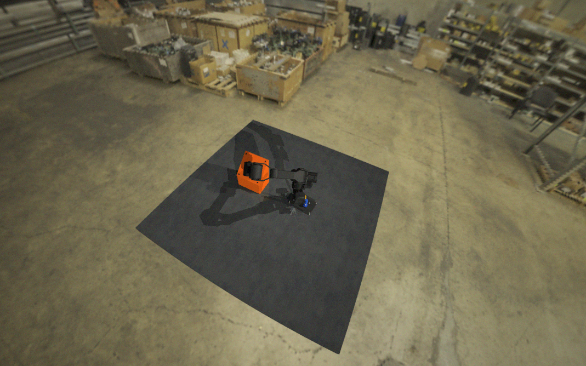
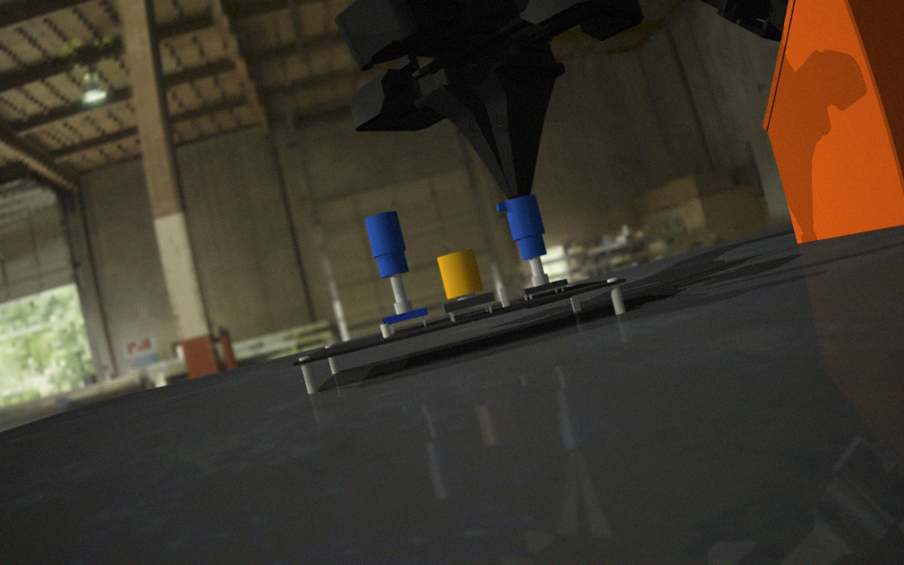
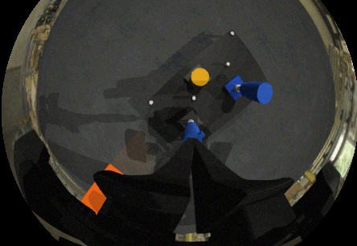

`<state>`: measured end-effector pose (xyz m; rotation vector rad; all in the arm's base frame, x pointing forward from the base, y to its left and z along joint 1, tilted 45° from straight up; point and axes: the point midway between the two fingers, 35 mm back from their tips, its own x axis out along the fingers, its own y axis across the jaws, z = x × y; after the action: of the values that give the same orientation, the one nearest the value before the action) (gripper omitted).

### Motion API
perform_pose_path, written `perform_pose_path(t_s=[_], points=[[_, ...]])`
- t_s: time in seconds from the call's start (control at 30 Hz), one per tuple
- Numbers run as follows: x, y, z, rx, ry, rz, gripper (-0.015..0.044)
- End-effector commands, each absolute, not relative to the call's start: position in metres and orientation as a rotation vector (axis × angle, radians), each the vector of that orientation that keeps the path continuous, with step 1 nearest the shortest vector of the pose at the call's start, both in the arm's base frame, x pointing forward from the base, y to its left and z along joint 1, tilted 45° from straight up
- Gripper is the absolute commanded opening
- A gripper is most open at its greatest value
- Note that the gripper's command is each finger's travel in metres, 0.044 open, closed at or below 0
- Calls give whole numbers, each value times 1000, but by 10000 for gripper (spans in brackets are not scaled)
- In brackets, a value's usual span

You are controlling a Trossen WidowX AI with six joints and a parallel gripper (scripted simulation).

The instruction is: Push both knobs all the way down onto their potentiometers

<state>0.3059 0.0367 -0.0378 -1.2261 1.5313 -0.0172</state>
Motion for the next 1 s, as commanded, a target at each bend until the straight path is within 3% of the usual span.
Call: perform_pose_path(t_s=[0.0, 0.97], points=[[308, 31, -41, -1224, 1535, -27, 0], [309, 27, -46, -1224, 1535, -27, 0]])
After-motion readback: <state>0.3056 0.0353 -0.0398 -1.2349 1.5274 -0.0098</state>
